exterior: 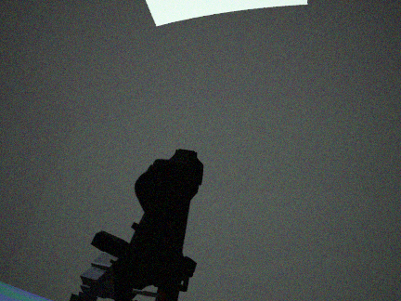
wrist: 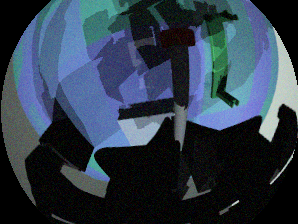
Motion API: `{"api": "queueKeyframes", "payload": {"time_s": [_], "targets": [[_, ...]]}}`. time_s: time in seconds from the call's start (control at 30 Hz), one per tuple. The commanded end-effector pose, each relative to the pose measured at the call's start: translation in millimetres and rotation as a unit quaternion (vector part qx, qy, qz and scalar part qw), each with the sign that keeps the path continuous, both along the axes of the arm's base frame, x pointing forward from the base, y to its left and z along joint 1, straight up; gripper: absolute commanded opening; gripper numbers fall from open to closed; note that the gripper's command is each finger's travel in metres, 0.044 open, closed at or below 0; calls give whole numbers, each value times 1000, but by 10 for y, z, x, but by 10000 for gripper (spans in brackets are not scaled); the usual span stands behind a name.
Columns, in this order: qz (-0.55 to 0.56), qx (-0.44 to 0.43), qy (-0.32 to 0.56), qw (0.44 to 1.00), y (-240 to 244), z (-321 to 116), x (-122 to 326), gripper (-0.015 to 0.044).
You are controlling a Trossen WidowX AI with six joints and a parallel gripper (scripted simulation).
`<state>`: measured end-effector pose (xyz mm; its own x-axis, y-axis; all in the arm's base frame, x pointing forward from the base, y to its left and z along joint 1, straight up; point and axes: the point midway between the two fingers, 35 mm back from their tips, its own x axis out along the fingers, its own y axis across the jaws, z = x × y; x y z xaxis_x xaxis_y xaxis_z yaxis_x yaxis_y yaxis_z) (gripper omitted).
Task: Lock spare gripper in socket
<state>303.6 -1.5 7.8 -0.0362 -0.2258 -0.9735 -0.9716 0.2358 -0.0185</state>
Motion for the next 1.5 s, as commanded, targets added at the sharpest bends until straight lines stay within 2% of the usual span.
{"api": "queueKeyframes", "payload": {"time_s": [0.0,0.47,0.73,0.93,1.47], "targets": [[0,-1,0,1000,-32,-1,-3,0],[0,-1,2,1000,-107,-2,-21,0],[-1,1,2,1000,-90,-2,-23,200],[-1,1,2,1000,-74,19,-20,200],[-1,-1,3,1000,190,409,43,200]]}}
